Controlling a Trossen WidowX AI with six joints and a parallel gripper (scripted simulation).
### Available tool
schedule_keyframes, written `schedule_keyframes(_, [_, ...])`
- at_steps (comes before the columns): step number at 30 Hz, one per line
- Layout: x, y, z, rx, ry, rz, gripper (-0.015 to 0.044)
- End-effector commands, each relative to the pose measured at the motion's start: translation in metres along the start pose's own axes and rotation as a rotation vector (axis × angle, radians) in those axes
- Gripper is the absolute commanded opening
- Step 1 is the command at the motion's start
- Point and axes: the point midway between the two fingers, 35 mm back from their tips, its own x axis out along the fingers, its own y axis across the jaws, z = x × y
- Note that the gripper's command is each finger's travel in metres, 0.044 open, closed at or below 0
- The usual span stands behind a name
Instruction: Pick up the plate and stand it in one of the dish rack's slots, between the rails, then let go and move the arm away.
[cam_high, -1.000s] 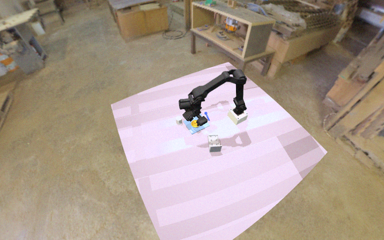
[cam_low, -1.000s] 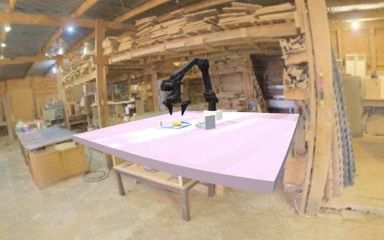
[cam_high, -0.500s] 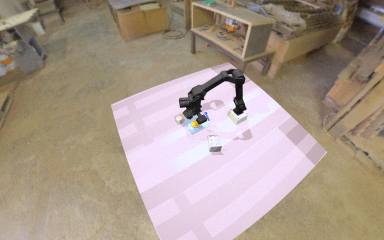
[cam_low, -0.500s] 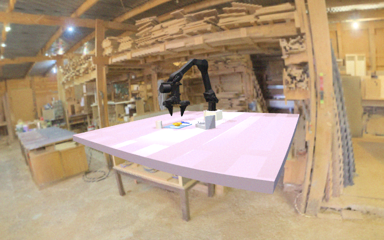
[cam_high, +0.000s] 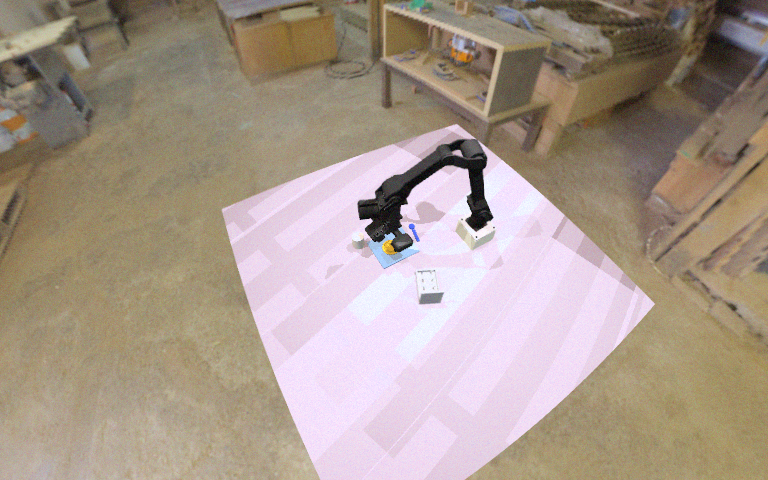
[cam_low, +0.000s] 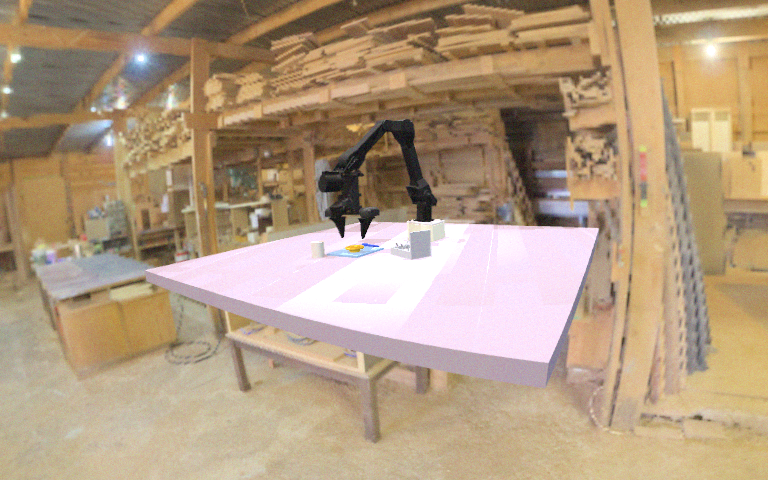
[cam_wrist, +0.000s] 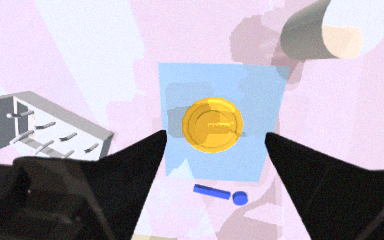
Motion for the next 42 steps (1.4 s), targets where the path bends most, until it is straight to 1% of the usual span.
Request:
schedule_keyframes(1, [0.014, 0.000, -0.005, 0.008, 0.023, 0.005, 0.0400])
schedule_keyframes(19, [0.042, 0.000, -0.008, 0.008, 0.023, 0.005, 0.0400])
schedule_keyframes(27, [0.043, 0.000, -0.008, 0.008, 0.023, 0.005, 0.0400])
schedule_keyframes(29, [0.043, 0.000, -0.008, 0.008, 0.023, 0.005, 0.0354])
schedule_keyframes(36, [0.043, 0.000, -0.008, 0.008, 0.023, 0.005, 0.0354])
schedule_keyframes(42, [0.043, 0.000, -0.008, 0.008, 0.023, 0.005, 0.0314])
